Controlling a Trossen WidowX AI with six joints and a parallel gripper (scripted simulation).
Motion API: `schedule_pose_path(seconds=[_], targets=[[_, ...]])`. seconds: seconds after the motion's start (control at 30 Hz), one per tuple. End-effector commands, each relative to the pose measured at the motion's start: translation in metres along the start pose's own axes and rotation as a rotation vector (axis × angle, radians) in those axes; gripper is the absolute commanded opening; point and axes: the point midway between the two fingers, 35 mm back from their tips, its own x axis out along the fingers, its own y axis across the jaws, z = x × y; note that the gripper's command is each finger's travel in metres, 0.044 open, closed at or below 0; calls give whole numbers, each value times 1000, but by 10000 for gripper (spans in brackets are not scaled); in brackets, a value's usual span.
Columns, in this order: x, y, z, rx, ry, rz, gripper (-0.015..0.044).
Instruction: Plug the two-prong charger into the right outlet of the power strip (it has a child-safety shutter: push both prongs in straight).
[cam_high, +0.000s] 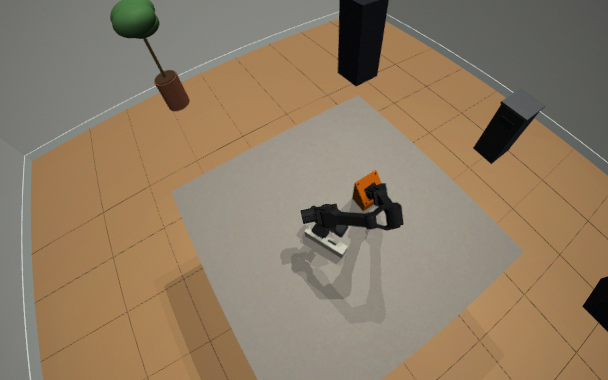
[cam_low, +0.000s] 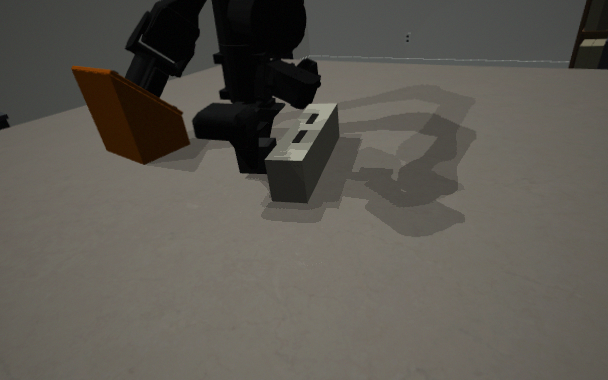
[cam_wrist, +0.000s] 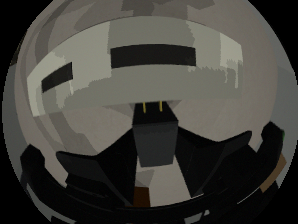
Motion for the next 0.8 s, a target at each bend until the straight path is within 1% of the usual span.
schedule_pose_path(seconds=[0.0,0.77], targets=[[0,1,1,6,-1,4,0],[-1,0,9,6,-1,4,0]])
